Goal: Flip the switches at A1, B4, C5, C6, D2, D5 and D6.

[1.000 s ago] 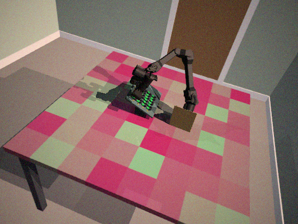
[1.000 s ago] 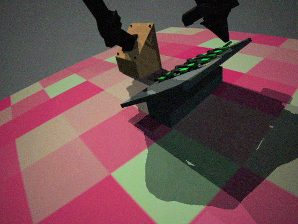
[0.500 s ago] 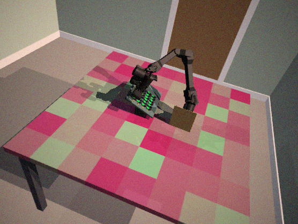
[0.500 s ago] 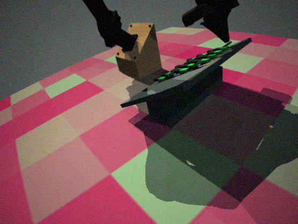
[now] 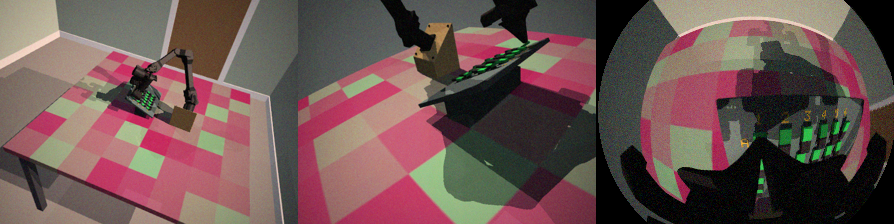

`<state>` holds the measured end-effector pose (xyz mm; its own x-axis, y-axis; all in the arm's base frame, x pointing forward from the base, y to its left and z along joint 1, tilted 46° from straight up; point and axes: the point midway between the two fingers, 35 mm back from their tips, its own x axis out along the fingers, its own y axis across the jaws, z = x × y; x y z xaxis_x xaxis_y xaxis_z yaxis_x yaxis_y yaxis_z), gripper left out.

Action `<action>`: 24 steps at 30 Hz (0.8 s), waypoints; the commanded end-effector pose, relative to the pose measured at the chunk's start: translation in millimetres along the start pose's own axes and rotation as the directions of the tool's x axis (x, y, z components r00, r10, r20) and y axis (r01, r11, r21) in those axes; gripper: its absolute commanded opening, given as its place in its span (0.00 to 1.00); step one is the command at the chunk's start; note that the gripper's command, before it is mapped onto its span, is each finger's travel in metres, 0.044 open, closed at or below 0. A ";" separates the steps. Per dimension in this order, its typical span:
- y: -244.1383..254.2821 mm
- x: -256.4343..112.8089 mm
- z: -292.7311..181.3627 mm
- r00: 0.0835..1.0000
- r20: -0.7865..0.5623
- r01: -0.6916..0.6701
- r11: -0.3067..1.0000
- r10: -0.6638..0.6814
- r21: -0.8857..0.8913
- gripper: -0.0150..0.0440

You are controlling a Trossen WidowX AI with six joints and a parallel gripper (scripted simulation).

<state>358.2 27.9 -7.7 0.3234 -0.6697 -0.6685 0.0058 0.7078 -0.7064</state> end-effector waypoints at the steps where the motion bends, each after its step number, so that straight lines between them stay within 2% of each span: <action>1: 0.5 1.3 -0.2 1.000 0.000 0.000 1.000 0.000 -0.007 0.25; 24: 0.5 4.3 -0.1 1.000 0.000 0.001 1.000 -0.001 -0.007 0.25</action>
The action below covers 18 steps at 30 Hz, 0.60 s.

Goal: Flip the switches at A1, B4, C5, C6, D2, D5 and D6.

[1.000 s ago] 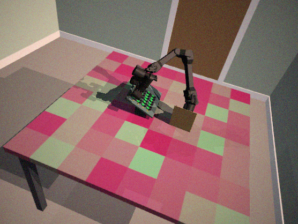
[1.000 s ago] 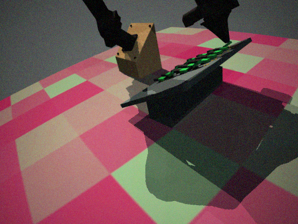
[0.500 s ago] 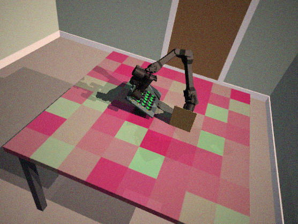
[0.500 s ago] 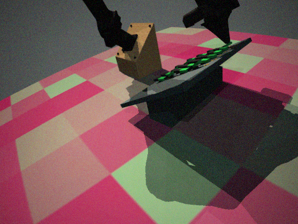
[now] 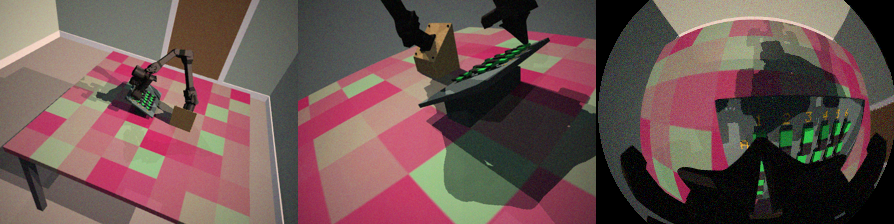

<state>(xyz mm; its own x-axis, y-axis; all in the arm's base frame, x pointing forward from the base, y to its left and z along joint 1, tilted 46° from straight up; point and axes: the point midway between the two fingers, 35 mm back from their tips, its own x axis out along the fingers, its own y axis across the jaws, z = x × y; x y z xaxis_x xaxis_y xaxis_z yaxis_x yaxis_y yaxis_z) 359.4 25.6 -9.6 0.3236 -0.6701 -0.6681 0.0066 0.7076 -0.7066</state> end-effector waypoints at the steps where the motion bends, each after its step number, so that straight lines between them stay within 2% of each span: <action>1: 0.3 -3.5 0.1 1.000 0.001 -0.001 1.000 0.001 0.000 0.25; 4: 2.0 -49.9 -1.4 1.000 0.018 -0.003 1.000 0.003 -0.006 0.25; 6: 1.5 -64.2 -3.0 1.000 0.024 -0.003 1.000 0.003 -0.008 0.25; 12: -5.9 -64.4 -6.0 1.000 0.023 -0.003 1.000 0.003 -0.009 0.25; 18: -64.9 -63.7 -42.0 1.000 0.021 -0.002 1.000 0.002 -0.011 0.25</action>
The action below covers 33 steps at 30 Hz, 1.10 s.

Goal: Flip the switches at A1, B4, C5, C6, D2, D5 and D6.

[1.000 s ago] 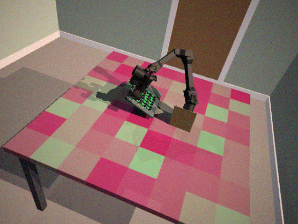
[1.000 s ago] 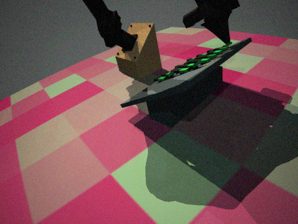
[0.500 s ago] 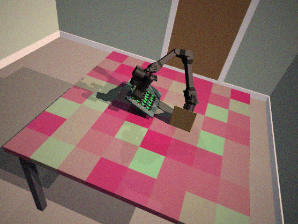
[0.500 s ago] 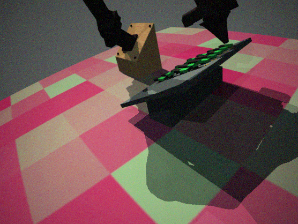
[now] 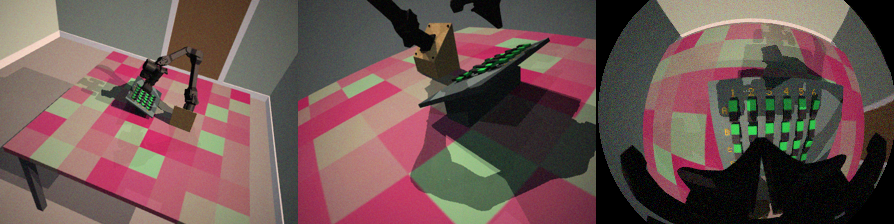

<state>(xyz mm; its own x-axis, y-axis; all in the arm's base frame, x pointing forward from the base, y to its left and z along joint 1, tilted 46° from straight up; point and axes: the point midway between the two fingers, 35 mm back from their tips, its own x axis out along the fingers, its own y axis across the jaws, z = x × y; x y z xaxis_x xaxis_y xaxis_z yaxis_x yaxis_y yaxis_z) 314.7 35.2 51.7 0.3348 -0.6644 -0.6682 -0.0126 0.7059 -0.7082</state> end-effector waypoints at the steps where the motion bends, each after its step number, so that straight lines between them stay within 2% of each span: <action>1: -36.2 -1.7 -24.3 1.000 0.009 0.003 1.000 -0.003 0.007 0.25; 7: -47.4 1.1 -35.9 1.000 0.010 0.005 1.000 -0.005 0.007 0.25; 11: -47.9 32.2 -36.3 0.999 0.034 0.006 1.000 -0.006 0.007 0.25; 33: -48.5 58.1 -36.3 0.999 0.037 0.008 1.000 -0.008 0.007 0.25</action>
